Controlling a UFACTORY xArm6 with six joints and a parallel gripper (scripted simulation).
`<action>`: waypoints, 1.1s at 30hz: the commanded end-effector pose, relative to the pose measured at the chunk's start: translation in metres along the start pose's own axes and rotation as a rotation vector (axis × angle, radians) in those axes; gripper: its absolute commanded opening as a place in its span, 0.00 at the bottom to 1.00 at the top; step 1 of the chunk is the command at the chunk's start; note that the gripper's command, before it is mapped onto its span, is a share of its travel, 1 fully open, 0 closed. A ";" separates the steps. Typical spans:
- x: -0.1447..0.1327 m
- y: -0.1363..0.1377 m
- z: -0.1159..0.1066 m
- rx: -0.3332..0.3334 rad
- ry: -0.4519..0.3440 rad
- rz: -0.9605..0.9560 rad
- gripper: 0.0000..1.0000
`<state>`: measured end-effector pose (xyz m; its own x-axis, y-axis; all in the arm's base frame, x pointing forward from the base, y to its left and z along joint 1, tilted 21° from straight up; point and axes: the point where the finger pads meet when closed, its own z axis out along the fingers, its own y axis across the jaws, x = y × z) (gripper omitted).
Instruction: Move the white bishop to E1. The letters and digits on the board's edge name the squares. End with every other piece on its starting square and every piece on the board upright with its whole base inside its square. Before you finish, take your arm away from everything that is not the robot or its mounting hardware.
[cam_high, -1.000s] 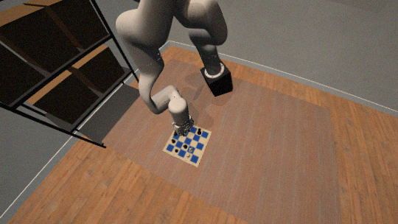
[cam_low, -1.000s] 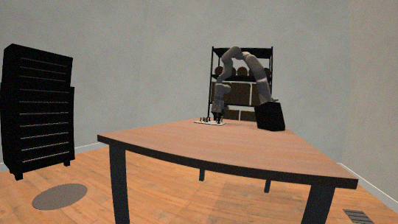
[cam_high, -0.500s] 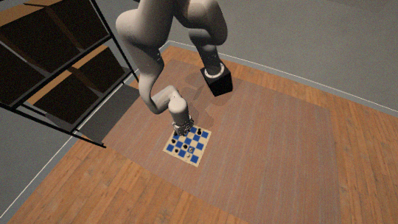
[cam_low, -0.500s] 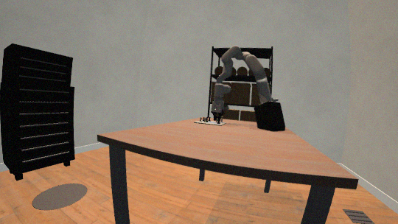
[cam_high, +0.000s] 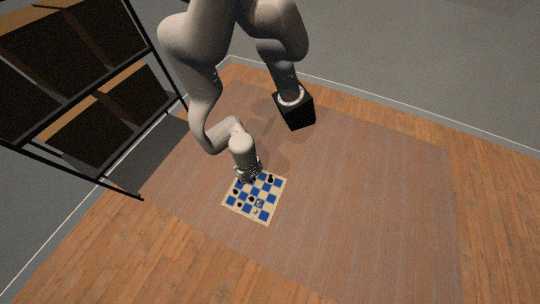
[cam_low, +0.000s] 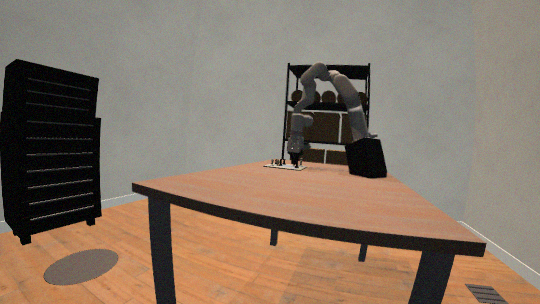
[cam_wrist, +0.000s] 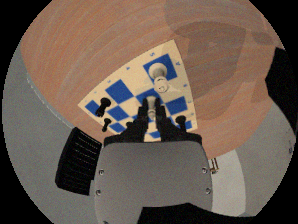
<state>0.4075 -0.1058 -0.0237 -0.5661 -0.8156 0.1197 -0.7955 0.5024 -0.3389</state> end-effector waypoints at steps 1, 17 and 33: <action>0.000 -0.001 -0.001 0.002 -0.001 0.000 0.00; 0.000 -0.001 -0.001 0.002 -0.001 0.000 0.00; 0.000 -0.001 -0.037 0.002 -0.001 0.000 0.00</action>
<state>0.4036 -0.1006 -0.0077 -0.5661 -0.8158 0.1182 -0.7943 0.5015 -0.3428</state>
